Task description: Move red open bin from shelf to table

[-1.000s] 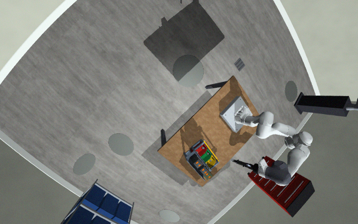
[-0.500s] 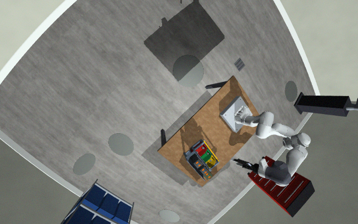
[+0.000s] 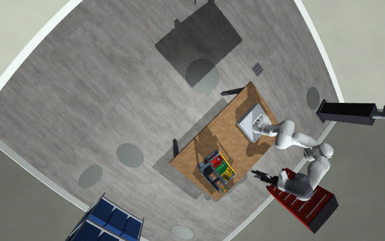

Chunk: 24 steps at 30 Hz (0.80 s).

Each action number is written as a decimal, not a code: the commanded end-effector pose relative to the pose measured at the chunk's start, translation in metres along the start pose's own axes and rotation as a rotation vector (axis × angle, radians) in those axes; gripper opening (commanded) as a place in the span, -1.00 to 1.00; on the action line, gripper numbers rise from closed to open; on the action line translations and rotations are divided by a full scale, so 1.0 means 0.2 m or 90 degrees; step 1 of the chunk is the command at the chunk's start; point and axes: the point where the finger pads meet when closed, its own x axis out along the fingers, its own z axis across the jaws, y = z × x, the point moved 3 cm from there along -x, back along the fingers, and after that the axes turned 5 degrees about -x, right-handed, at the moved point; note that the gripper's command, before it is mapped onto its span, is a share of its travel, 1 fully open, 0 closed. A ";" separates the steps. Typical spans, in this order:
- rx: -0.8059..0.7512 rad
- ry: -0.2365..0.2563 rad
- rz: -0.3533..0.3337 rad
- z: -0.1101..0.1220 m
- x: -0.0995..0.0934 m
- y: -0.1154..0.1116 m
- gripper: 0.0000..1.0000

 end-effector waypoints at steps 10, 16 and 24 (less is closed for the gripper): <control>0.009 -0.001 0.000 0.00 0.00 0.00 0.15; 0.009 -0.001 0.000 0.00 0.00 0.00 0.15; 0.009 -0.001 0.000 0.00 0.00 0.00 0.15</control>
